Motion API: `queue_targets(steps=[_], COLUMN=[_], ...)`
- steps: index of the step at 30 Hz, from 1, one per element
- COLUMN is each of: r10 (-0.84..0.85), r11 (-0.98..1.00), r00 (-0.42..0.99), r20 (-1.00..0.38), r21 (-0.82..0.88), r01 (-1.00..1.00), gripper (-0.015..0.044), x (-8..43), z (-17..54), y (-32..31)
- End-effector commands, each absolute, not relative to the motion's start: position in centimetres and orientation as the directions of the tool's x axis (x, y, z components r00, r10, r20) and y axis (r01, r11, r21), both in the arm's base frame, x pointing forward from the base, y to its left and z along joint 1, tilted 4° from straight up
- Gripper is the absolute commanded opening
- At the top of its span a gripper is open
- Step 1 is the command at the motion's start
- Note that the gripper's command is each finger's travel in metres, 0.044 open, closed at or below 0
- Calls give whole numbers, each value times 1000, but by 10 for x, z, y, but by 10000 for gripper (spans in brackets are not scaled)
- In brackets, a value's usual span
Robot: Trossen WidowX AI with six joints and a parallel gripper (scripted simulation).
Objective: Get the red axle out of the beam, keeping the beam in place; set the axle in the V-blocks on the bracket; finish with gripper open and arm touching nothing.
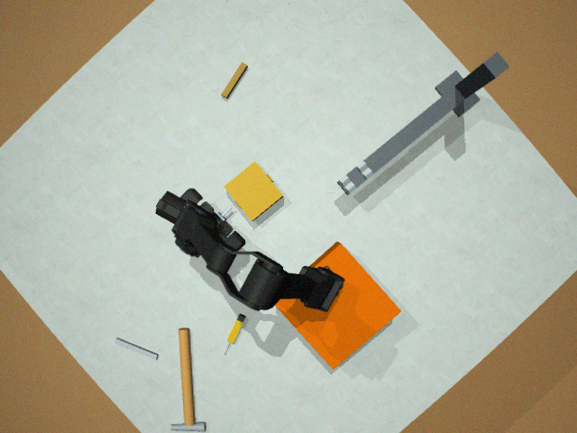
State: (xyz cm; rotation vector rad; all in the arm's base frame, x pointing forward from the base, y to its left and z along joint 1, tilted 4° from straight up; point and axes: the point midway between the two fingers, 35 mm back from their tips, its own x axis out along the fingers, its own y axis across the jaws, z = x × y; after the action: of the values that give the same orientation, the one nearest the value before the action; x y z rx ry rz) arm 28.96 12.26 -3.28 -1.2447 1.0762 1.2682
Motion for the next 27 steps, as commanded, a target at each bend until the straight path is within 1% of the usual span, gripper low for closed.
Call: queue_targets(steps=[1, 27], r10=[67, 64], r11=[-83, -83], r00=[49, 49], r20=[-997, -997], r21=[-55, -54], r01=[-995, -995], gripper=[0, 0], x=[289, 289], z=[-35, -38], y=[121, 81])
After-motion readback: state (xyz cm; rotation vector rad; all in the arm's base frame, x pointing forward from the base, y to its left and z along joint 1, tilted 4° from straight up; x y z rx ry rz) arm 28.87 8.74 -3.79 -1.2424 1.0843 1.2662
